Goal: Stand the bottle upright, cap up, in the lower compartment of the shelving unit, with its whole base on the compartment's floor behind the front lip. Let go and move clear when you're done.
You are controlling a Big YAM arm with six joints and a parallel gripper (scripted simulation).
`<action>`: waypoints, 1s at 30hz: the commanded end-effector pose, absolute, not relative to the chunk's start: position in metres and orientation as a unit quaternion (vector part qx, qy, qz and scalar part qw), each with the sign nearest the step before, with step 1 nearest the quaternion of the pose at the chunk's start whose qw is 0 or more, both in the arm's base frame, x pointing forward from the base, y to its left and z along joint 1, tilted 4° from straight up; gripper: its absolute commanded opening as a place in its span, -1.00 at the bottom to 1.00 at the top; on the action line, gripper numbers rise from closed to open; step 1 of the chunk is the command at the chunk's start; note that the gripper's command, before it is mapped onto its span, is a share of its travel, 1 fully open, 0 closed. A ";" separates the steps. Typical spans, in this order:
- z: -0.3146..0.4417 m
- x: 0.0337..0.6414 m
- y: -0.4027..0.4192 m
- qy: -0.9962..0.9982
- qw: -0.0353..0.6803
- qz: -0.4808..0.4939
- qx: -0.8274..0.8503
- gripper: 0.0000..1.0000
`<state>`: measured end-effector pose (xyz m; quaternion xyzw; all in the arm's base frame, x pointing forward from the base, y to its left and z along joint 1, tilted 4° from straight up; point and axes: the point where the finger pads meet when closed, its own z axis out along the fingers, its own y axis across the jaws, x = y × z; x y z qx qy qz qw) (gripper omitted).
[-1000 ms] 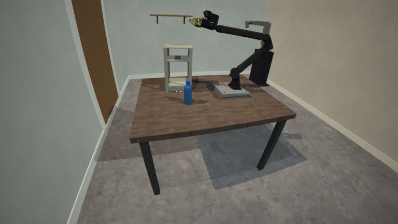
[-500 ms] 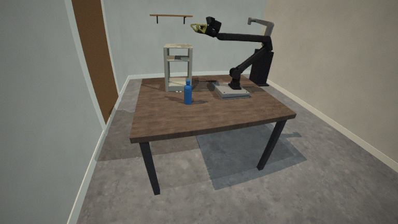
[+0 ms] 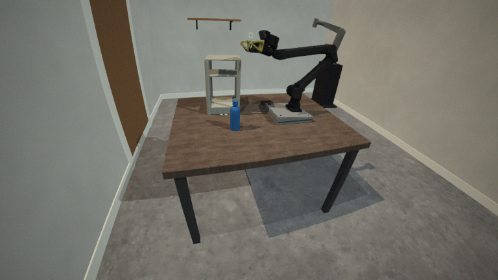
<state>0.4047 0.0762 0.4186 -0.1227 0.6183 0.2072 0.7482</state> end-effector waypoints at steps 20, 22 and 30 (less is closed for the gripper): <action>0.299 0.389 0.143 0.691 0.670 0.245 -0.122 0.81; 0.299 0.389 0.143 0.691 0.670 0.245 -0.122 0.81; 0.229 0.384 0.141 0.754 0.617 0.191 -0.121 0.81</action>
